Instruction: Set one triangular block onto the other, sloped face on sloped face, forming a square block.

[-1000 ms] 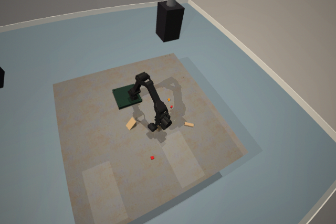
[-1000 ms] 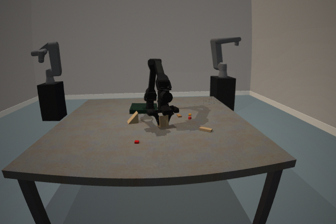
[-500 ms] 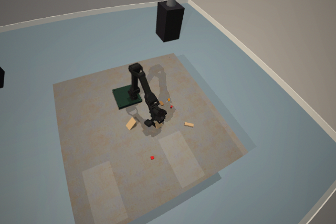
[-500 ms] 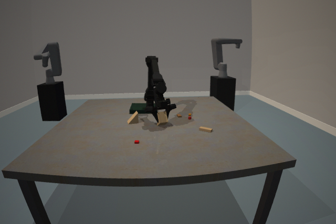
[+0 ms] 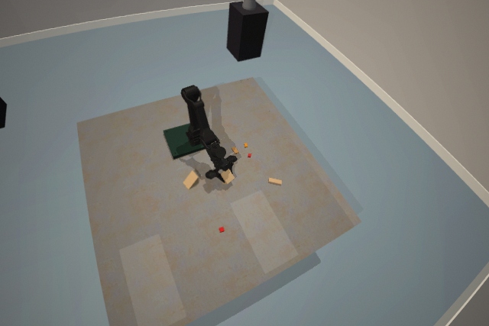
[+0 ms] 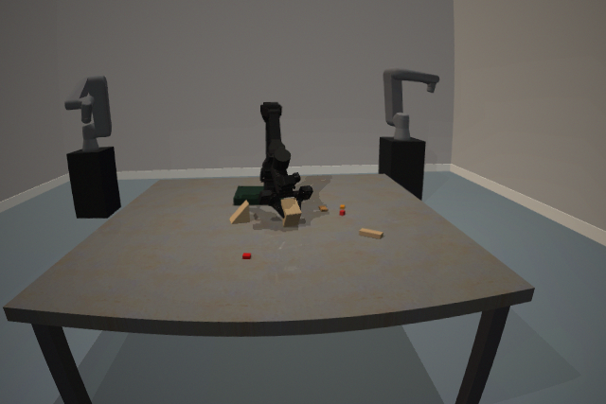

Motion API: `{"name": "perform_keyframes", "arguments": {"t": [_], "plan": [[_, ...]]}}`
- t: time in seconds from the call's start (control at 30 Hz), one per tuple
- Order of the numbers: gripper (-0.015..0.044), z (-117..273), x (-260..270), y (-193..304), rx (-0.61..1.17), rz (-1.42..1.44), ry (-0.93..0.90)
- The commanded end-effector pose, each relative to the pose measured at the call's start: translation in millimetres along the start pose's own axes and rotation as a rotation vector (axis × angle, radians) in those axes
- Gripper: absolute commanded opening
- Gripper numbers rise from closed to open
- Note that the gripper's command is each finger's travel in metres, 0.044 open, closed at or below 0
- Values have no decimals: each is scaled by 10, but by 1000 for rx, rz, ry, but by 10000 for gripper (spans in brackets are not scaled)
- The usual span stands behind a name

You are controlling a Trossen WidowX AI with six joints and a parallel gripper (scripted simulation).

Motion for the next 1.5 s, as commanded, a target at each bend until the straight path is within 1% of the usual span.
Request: {"name": "perform_keyframes", "arguments": {"t": [0.0,0.2,0.37,0.4,0.93,1.33,1.47], "plan": [[0,68,-7,85,-117,-7,-6],[0,104,-15,225,-276,-7,-14],[0,136,-11,306,-360,-11,-12],[26,40,-15,139,-228,6,-5],[440,40,-15,139,-228,6,-5],[440,44,-15,125,-229,6,-5],[440,172,-20,-143,-229,6,-5]]}}
Point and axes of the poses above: the point midway between the two fingers, 35 mm back from their tips, its own z axis back along the fingers, its own x axis across the jaws, y = z × x, the point moved 2 cm from there along z, back along the fingers, and after that the axes turned 3 degrees about -z, right-handed, at the moved point
